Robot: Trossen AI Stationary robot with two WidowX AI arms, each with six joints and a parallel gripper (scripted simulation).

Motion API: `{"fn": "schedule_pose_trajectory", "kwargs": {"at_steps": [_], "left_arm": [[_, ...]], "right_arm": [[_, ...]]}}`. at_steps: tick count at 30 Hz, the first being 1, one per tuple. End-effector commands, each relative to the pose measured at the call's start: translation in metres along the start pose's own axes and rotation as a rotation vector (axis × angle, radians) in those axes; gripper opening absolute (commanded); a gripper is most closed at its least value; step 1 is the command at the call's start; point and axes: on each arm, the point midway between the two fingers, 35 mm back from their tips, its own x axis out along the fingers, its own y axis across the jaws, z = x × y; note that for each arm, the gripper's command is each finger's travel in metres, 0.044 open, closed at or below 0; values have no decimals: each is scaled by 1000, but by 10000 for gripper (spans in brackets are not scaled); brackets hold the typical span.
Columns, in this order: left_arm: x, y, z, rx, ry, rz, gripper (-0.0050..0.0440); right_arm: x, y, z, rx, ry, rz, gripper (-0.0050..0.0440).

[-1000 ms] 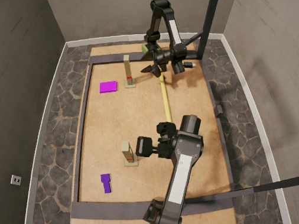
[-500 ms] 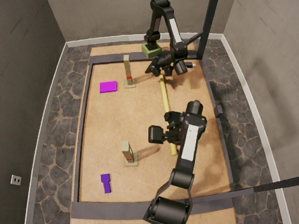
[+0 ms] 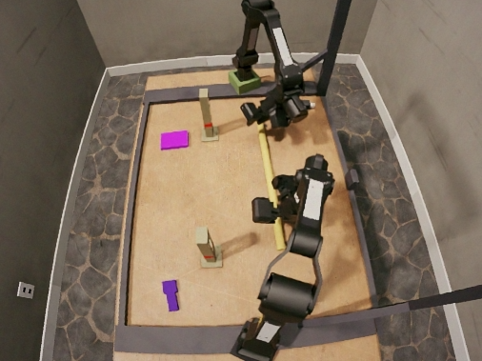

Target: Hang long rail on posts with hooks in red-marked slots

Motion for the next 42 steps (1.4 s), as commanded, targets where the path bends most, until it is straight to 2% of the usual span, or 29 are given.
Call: {"fn": "schedule_pose_trajectory", "kwargs": {"at_steps": [1,5,12,16,42], "left_arm": [[11,-19,14,-22,22,-37,225],[25,-33,18,-33,54,-59,225],[34,-42,20,-42,76,-72,225],[36,-42,19,-39,83,-68,225],[74,-43,11,-27,98,-55,225]], "right_arm": [[-11,10,20,207,-110,93,225],[0,24,26,340,-96,186,225],[7,34,28,437,-78,258,225],[5,34,28,440,-84,260,225],[38,43,33,429,-77,254,225]]}}
